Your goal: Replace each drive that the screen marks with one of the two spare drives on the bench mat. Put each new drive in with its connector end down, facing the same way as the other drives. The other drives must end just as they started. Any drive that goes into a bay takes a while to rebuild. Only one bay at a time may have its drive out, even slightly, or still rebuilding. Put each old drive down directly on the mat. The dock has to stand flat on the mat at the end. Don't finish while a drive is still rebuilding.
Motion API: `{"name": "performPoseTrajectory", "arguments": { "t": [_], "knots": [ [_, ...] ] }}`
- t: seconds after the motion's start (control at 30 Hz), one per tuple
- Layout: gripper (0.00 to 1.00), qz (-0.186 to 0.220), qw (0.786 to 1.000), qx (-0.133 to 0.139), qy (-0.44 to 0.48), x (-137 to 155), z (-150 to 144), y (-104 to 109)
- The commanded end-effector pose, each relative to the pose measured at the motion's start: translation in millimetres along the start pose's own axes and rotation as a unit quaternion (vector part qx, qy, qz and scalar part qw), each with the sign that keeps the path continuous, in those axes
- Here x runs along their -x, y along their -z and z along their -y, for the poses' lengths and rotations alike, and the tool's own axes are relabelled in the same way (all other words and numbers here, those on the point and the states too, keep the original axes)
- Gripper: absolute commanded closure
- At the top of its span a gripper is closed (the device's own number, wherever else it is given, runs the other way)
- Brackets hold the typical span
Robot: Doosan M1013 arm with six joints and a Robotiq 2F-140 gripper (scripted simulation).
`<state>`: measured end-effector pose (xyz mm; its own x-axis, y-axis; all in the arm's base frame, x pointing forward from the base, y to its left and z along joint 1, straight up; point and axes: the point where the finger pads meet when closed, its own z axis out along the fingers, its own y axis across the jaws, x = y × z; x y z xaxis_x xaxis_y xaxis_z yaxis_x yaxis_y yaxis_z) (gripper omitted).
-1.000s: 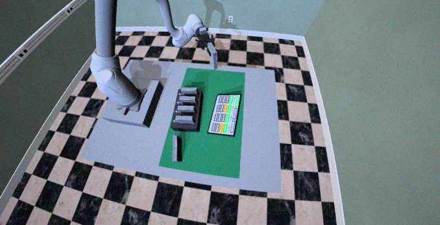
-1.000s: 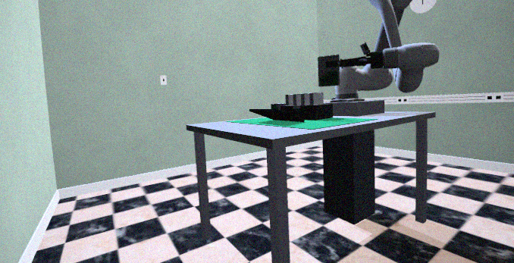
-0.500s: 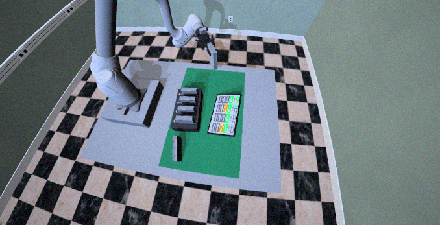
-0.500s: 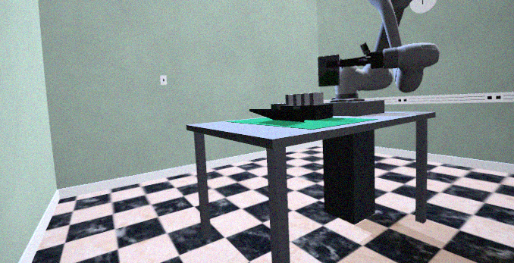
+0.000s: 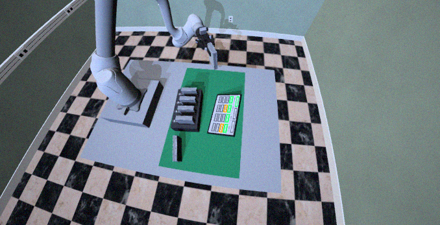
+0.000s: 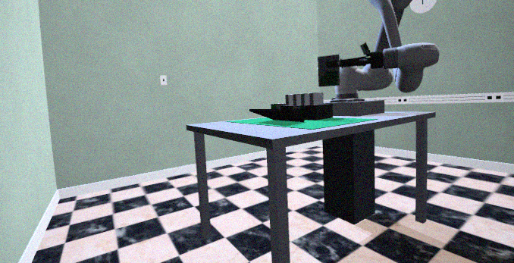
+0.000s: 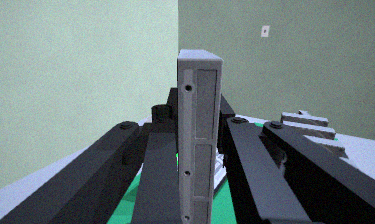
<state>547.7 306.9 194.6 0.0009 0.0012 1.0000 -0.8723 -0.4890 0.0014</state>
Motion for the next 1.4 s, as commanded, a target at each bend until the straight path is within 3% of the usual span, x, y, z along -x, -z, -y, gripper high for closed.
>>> {"name": "performPoseTrajectory", "arguments": {
  "t": [0.0, 0.6, 1.37],
  "knots": [
    [0.9, 0.0, 1.0, 0.0, -0.001, -1, 0, 0],
    [0.9, 0.0, 1.0, 0.0, -0.001, -1, -9, 2],
    [0.9, 0.0, 1.0, 0.0, -0.001, -1, -42, 7]
  ]
}}
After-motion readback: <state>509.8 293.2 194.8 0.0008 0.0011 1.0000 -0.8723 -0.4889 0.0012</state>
